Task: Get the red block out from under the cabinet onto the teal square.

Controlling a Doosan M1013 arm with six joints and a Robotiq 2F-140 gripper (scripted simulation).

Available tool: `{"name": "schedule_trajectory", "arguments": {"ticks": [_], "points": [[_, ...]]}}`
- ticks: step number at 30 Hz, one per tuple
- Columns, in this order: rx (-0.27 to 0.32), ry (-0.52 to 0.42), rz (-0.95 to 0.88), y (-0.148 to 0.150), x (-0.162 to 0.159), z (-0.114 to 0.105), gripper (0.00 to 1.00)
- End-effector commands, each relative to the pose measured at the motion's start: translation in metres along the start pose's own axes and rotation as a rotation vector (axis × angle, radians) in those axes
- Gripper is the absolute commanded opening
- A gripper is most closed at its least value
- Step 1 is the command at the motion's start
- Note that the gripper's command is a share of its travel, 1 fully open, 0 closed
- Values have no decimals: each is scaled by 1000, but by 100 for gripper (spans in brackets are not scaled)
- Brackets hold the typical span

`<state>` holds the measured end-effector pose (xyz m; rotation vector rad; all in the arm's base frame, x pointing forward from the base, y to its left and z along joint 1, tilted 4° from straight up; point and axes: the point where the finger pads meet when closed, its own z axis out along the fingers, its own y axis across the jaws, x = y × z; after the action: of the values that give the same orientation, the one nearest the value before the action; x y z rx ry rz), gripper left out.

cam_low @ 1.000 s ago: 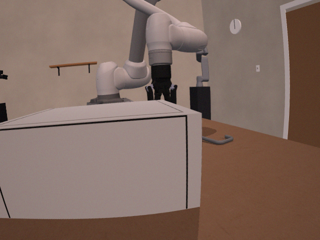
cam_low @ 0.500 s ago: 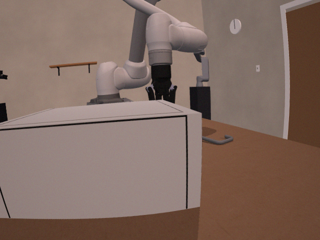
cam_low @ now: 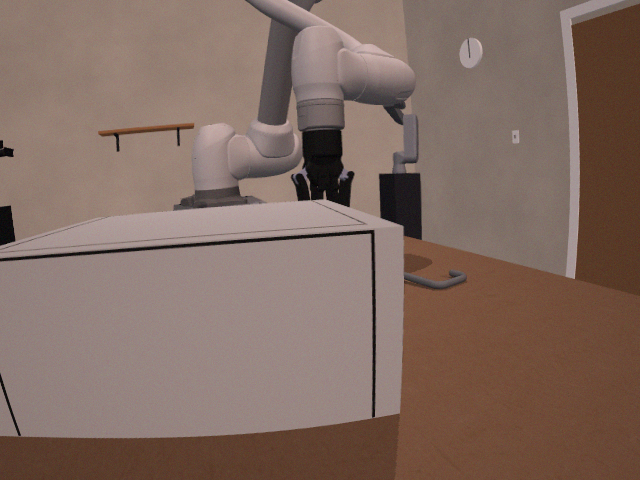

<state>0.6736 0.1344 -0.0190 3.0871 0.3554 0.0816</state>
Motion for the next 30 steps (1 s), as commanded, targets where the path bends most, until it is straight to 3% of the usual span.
{"name": "schedule_trajectory", "arguments": {"ticks": [1, 30], "points": [[0, 0, 0, 0, 0, 0, 0], [0, 0, 0, 0, 0, -4, 0]]}}
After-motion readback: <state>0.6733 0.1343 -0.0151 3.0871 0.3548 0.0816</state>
